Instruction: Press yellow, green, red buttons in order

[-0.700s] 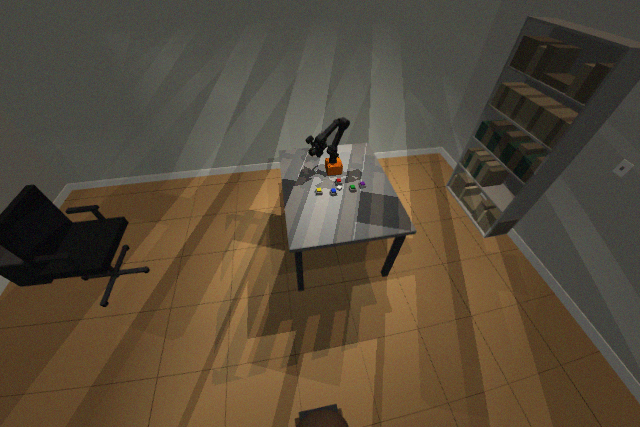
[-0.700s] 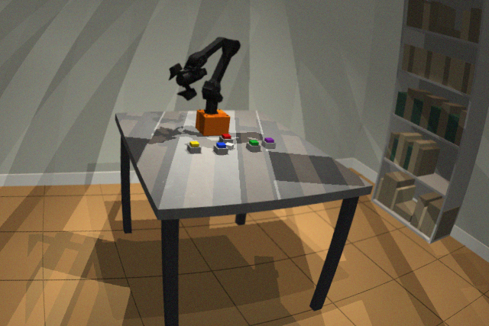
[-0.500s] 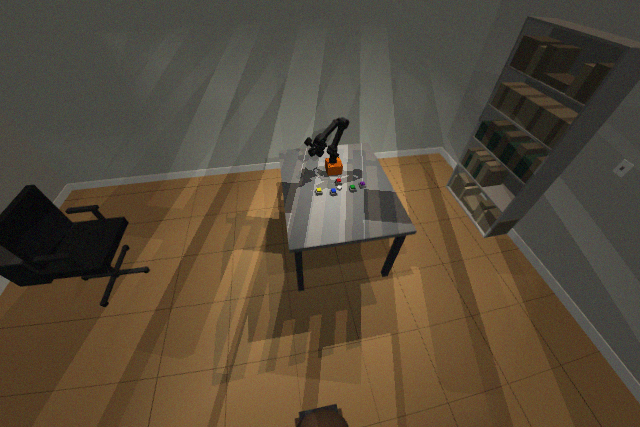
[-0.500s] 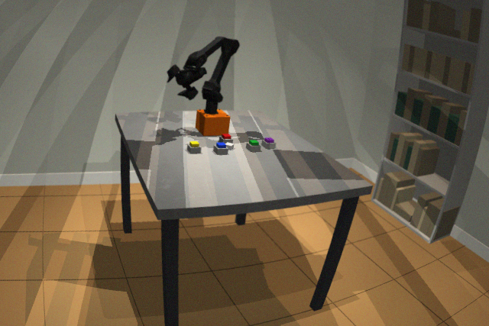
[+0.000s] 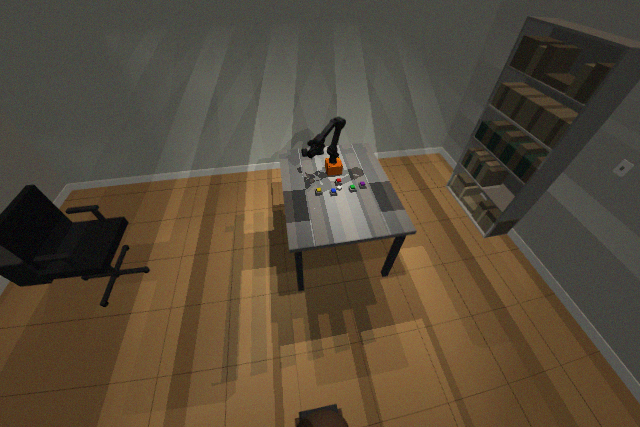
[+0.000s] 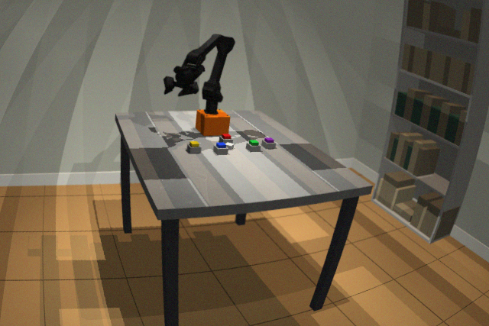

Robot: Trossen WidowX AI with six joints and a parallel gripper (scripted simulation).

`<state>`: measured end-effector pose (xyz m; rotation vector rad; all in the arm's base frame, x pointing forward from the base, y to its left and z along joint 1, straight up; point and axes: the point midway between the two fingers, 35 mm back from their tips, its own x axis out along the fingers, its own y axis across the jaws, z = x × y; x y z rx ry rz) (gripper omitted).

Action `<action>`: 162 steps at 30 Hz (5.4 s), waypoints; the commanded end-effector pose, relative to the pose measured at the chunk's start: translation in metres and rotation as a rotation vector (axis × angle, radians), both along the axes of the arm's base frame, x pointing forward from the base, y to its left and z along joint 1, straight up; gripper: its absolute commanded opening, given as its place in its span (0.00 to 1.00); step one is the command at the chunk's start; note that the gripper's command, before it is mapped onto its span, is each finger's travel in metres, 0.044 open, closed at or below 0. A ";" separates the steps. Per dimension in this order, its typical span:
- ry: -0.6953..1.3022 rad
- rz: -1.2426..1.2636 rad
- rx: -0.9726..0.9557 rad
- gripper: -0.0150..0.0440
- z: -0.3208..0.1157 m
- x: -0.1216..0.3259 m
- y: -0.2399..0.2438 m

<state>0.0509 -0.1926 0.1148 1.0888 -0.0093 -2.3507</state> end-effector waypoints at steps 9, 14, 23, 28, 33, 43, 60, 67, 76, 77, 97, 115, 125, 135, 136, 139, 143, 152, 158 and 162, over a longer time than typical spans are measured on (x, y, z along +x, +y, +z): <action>0.262 1.075 0.674 0.93 -0.022 0.111 0.012; 0.317 1.320 0.766 0.93 -0.025 0.134 0.019; 0.426 1.788 0.884 0.93 -0.031 0.175 0.036; 0.494 2.060 0.918 0.93 -0.033 0.197 0.048; 0.570 2.340 0.923 0.93 -0.036 0.220 0.061; 0.683 2.719 0.875 0.93 -0.039 0.248 0.082; 0.684 2.718 0.876 0.84 -0.053 0.250 0.082; 0.683 2.719 0.875 0.53 -0.101 0.250 0.081; 0.683 2.719 0.875 0.29 -0.101 0.250 0.081; 0.683 2.719 0.875 0.29 -0.101 0.250 0.081; 0.683 2.719 0.875 0.29 -0.121 0.251 0.081; 0.683 2.719 0.875 0.29 -0.135 0.251 0.081; 0.683 2.719 0.875 0.29 -0.135 0.251 0.081; 0.683 2.719 0.875 0.29 -0.101 0.250 0.081; 0.683 2.719 0.875 0.29 -0.097 0.250 0.081; 0.683 2.719 0.875 0.29 -0.053 0.250 0.081; 0.683 2.719 0.875 0.29 -0.039 0.248 0.082; 0.674 2.723 0.874 0.29 -0.039 0.261 0.150; 0.663 2.728 0.877 0.29 -0.039 0.254 0.241; 0.657 2.730 0.881 0.29 -0.040 0.234 0.298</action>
